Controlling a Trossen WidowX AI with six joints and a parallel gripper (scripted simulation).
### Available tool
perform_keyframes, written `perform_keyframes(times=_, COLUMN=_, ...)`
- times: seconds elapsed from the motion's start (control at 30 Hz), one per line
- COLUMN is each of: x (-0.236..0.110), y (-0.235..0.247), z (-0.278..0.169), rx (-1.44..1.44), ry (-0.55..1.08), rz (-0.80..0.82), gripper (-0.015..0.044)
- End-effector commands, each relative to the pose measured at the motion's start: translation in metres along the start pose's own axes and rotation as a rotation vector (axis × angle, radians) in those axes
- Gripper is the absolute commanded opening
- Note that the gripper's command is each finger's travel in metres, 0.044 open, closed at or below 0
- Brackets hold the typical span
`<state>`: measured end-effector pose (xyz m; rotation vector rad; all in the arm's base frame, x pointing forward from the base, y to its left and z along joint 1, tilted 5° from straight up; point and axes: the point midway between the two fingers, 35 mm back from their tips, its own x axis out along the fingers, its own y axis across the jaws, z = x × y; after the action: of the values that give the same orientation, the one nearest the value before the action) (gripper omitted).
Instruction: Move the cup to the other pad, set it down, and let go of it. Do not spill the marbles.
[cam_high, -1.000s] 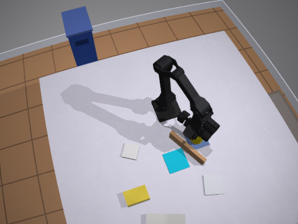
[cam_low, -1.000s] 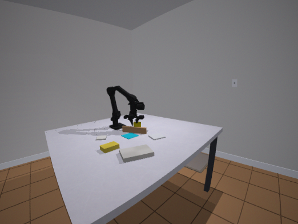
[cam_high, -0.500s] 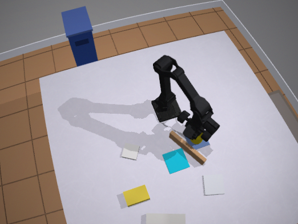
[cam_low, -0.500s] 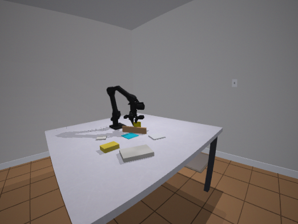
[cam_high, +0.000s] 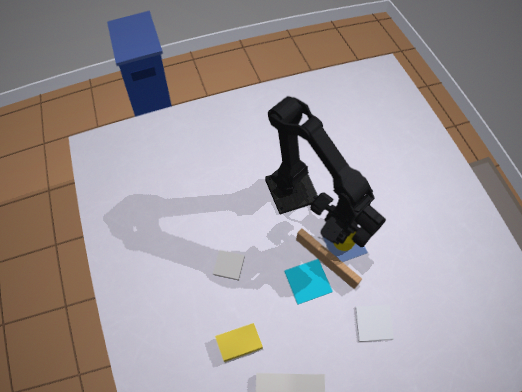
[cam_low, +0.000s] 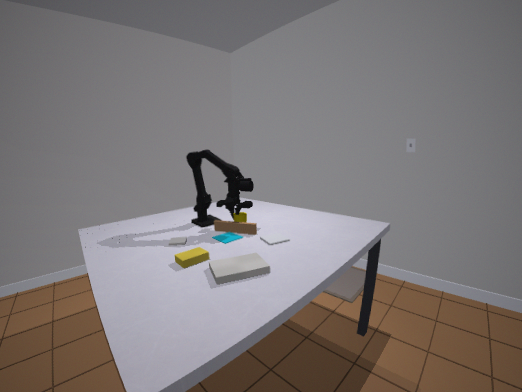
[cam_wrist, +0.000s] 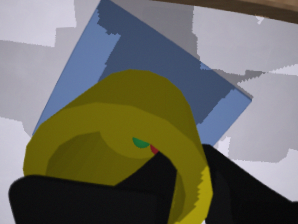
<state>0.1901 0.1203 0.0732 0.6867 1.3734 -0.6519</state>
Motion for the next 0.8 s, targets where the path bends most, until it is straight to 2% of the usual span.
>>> perform_keyframes(times=0.0, x=-0.011, y=0.003, z=0.0, rx=0.001, ry=-0.001, rz=0.007, gripper=0.0)
perform_keyframes(times=0.77, x=-0.073, y=0.004, z=-0.001, rx=-0.003, ry=-0.003, rz=0.007, gripper=0.0)
